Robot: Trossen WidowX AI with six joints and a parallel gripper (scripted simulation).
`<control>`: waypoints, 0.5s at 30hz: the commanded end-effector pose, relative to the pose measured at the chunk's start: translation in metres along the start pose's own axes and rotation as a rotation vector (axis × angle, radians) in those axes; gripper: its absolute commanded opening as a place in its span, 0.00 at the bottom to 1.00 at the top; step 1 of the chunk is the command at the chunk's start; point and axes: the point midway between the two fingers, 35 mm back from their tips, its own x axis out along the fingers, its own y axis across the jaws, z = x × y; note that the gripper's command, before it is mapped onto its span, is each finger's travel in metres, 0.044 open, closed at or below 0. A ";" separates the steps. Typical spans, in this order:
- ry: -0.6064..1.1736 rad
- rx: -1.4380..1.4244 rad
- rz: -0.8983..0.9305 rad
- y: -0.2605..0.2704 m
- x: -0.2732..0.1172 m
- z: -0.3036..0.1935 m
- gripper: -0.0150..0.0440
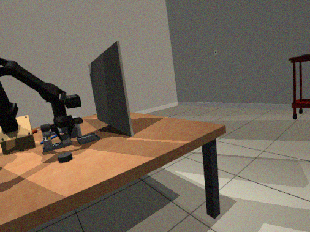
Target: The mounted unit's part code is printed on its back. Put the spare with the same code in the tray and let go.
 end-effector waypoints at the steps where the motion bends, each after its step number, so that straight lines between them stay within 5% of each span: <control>1: 0.000 0.000 0.000 0.000 0.000 0.000 0.25; 15: 0.008 -0.001 0.000 0.002 -0.070 -0.001 0.25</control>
